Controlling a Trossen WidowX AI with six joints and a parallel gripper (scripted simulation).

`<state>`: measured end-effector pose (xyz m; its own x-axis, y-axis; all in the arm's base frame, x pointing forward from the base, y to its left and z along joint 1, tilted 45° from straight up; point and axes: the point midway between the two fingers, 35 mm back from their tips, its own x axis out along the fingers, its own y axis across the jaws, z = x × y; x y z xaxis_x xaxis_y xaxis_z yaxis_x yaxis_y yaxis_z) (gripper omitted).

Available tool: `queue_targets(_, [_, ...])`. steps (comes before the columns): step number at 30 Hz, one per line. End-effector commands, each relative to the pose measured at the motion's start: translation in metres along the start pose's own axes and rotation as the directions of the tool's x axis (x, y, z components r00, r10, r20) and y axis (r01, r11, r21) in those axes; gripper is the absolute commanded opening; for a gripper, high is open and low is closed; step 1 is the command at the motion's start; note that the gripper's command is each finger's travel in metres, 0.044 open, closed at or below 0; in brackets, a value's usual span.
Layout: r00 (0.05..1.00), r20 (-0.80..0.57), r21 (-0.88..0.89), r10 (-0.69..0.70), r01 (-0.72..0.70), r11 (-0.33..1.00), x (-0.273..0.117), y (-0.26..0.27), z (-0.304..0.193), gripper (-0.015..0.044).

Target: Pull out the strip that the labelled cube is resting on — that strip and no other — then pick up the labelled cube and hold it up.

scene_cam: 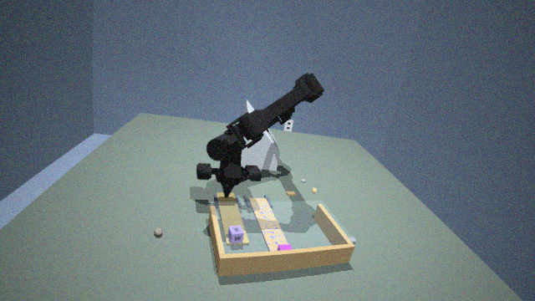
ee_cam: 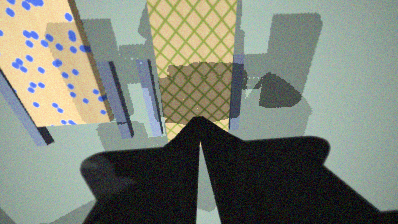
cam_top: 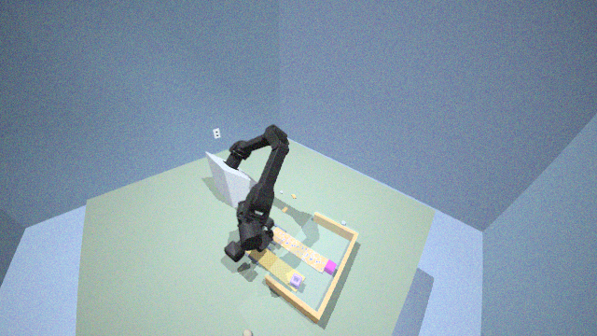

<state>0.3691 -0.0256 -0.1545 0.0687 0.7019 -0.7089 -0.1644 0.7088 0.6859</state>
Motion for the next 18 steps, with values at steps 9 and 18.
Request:
queue_targets(9, [1.0,-0.02,0.006,0.002,-0.001,1.0,0.005,0.0,-0.025,0.0])
queue_targets(18, [1.0,-0.02,0.007,0.001,-0.001,1.0,0.005,0.0,-0.039,0.0])
